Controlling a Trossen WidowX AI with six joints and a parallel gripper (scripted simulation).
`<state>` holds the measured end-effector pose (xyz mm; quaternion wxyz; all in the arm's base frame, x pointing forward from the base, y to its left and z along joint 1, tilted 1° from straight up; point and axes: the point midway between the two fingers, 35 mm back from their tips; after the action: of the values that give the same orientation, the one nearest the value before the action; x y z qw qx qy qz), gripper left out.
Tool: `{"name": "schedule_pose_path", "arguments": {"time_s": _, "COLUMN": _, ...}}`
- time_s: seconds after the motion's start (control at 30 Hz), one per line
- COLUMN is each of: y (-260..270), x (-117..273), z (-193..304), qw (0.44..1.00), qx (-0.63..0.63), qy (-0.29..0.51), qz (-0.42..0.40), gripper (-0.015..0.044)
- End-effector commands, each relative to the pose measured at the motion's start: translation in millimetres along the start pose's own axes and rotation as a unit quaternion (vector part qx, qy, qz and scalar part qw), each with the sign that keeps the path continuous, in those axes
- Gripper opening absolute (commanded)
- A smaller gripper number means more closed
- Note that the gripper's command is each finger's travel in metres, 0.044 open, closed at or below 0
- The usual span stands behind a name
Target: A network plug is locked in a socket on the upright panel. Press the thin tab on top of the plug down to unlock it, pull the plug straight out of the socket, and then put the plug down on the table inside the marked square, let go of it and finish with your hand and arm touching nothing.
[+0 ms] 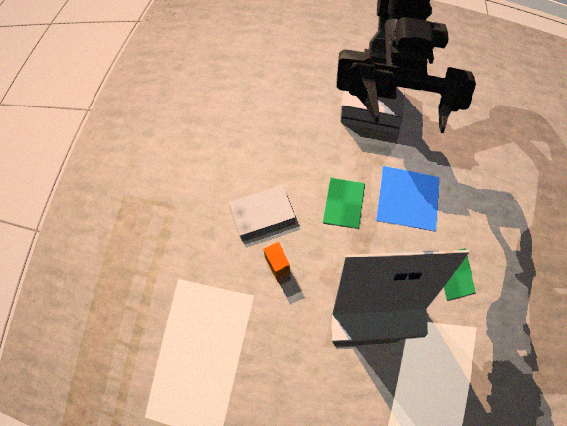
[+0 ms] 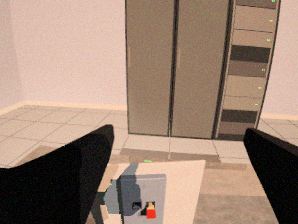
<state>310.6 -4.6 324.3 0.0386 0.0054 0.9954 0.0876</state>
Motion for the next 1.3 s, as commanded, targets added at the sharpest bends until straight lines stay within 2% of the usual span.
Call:
{"name": "schedule_pose_path", "arguments": {"time_s": 0.0, "y": -0.1, "x": -0.5, "z": 0.7, "qw": 1.0, "qx": -0.003, "qy": 0.0, "qz": -0.001, "gripper": 0.0374}}
{"name": "schedule_pose_path", "arguments": {"time_s": 0.27, "y": -8.1, "x": -17.7, "z": 34.8, "qw": 0.991, "qx": -0.126, "qy": 0.015, "qz": -0.03, "gripper": 0.0164}}
{"name": "schedule_pose_path", "arguments": {"time_s": 0.3, "y": -9.4, "x": -19.3, "z": 39.4, "qw": 0.989, "qx": -0.143, "qy": 0.018, "qz": -0.034, "gripper": 0.0156}}
{"name": "schedule_pose_path", "arguments": {"time_s": 0.77, "y": -28.2, "x": -23.9, "z": 103.3, "qw": 0.923, "qx": -0.372, "qy": 0.065, "qz": -0.074, "gripper": 0.0156}}
{"name": "schedule_pose_path", "arguments": {"time_s": 1.27, "y": -41.2, "x": 4.3, "z": 161.6, "qw": 0.789, "qx": -0.593, "qy": 0.136, "qz": -0.091, "gripper": 0.0156}}
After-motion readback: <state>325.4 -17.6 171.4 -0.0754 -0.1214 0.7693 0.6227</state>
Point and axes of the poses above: the point midway between the two fingers, 35 mm back from their tips, its own x axis back along the fingers, its own y axis across the jaws, z = x × y, and after that the axes turned 10 degrees about -x, right-handed
